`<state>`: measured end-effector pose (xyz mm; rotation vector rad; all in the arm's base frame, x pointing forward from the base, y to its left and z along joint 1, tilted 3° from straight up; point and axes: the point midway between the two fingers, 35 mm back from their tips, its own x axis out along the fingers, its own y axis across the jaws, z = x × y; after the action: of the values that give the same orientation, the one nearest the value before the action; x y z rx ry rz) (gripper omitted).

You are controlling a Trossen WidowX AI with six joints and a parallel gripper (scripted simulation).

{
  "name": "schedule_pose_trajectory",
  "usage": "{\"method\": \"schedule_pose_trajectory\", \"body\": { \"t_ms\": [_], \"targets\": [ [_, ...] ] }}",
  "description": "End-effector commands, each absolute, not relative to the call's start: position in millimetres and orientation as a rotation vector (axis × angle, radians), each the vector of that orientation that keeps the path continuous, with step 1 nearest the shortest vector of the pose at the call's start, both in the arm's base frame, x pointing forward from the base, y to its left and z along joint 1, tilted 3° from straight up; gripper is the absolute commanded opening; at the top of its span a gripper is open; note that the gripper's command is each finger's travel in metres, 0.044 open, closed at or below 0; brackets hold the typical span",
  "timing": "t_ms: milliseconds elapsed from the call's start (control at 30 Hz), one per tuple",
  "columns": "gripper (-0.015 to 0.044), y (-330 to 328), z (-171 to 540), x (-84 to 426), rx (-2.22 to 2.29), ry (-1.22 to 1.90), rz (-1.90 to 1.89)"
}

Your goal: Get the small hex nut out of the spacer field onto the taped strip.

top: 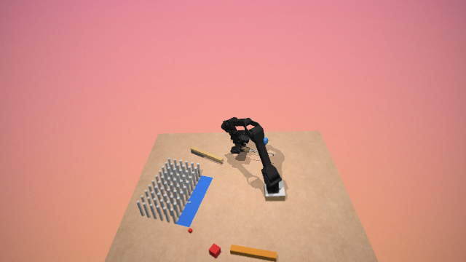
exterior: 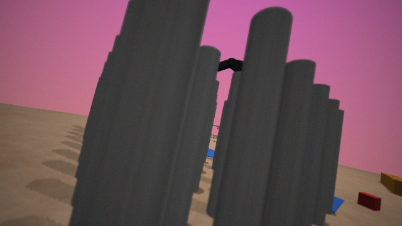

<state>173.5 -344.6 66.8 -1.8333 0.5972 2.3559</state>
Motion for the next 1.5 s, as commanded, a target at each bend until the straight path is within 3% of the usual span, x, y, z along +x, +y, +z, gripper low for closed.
{"method": "schedule_pose_trajectory", "body": {
  "t_ms": [0,1467],
  "targets": [
    [0.0,-344.7,63.5,172.9,-1.826,0.605,2.36],
    [0.0,-339.2,27.9,171.8,-1.826,0.604,2.36]
  ]
}}
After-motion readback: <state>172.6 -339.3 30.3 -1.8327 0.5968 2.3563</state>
